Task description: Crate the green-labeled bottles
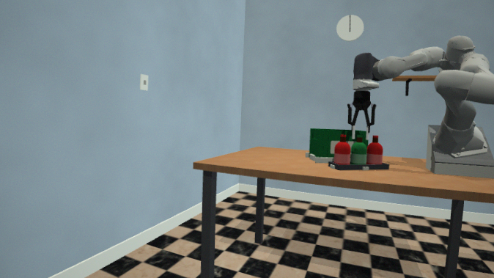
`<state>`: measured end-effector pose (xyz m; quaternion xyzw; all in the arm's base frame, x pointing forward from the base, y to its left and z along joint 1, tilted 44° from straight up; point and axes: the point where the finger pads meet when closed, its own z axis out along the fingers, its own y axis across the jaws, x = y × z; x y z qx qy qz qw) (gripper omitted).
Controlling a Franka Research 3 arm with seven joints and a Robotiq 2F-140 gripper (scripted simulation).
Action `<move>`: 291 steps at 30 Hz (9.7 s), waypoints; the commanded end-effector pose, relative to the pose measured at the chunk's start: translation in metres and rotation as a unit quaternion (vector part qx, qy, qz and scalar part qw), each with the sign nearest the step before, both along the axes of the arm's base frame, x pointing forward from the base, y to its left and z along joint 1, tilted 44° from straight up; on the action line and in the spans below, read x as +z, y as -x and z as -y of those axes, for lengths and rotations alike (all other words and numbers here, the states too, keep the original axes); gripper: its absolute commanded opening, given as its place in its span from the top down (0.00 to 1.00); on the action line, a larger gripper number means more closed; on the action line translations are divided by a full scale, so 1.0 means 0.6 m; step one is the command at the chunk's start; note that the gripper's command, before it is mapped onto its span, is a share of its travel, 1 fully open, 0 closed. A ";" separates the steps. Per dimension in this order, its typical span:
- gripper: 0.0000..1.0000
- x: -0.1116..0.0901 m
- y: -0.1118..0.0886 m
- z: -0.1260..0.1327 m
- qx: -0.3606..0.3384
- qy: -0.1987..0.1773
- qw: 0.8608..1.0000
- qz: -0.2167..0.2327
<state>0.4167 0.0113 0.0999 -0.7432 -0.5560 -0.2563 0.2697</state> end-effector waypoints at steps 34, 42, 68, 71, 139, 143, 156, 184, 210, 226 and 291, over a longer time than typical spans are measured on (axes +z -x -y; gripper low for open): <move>0.62 -0.002 -0.001 -0.004 -0.002 0.000 1.000 0.000; 1.00 -0.002 -0.001 -0.004 -0.002 0.000 1.000 0.000; 1.00 -0.002 -0.001 -0.004 -0.002 0.000 1.000 0.000; 1.00 -0.002 -0.001 -0.004 -0.002 0.000 1.000 0.000; 1.00 0.016 0.002 0.014 -0.002 0.000 1.000 0.000; 1.00 0.022 0.003 0.020 -0.002 0.000 1.000 0.000; 1.00 0.036 0.006 0.035 -0.002 0.000 1.000 0.000; 1.00 0.044 0.007 0.043 -0.002 0.000 1.000 0.000; 1.00 0.044 0.007 0.043 -0.002 0.000 1.000 0.000; 1.00 0.047 0.007 0.046 -0.002 0.000 1.000 0.000; 1.00 0.100 0.006 0.100 -0.002 0.000 1.000 0.000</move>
